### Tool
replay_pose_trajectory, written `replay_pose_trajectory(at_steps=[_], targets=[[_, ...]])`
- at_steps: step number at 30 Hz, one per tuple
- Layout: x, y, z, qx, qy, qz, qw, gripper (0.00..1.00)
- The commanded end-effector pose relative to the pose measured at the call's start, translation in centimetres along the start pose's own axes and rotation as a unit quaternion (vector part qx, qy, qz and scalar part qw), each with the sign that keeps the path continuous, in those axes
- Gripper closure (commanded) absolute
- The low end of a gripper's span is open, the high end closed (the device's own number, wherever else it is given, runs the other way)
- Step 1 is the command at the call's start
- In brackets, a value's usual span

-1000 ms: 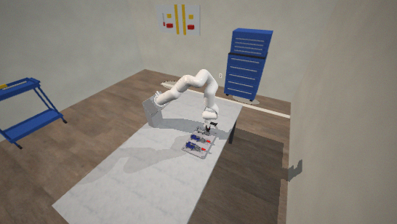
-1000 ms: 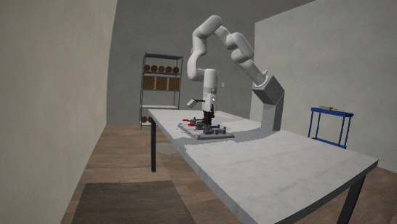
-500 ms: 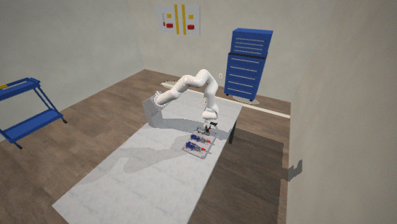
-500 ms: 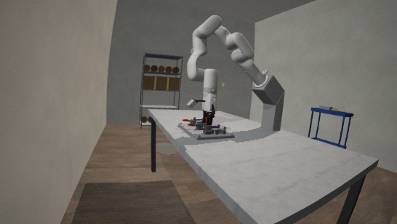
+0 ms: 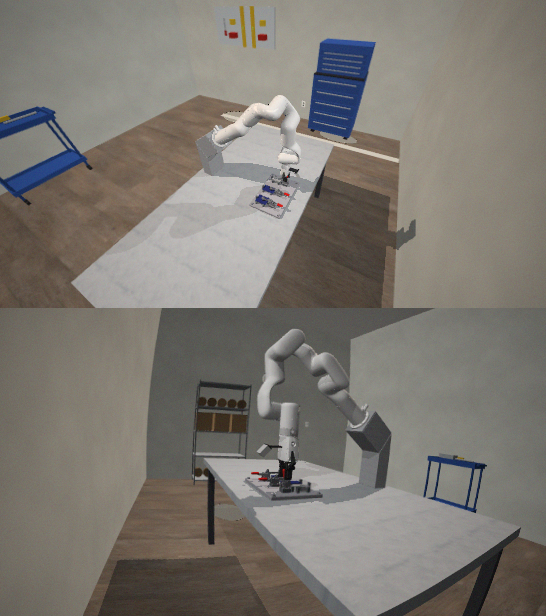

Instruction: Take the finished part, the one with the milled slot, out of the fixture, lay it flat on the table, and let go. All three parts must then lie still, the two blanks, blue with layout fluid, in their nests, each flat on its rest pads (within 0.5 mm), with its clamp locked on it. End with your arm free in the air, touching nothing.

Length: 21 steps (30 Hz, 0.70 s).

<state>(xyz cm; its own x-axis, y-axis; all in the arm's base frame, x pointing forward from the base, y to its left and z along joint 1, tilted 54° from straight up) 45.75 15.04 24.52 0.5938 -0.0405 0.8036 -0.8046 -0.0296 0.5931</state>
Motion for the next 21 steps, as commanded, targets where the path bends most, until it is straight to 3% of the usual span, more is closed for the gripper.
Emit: replay_pose_trajectory(at_steps=[1, 11, 21], targets=[[0.1, 0.1, 0.0, 0.001, 0.0, 0.001, 1.0, 0.53], [0.1, 0.4, 0.0, 0.001, 0.0, 0.001, 1.0, 0.53], [0.1, 3.1, 0.0, 0.001, 0.0, 0.001, 1.0, 0.53]])
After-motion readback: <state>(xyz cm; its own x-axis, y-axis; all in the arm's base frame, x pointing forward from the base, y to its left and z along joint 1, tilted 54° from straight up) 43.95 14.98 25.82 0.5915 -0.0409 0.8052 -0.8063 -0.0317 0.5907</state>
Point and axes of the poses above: the point where the finger pads meet when closed, its own y axis back along the fingers, its own z axis across the jaws, x = y × z, the point moved 4 cm from there along y, back along the fingers, and after that the axes turned 7 degrees about -y, right-handed, at the moved point
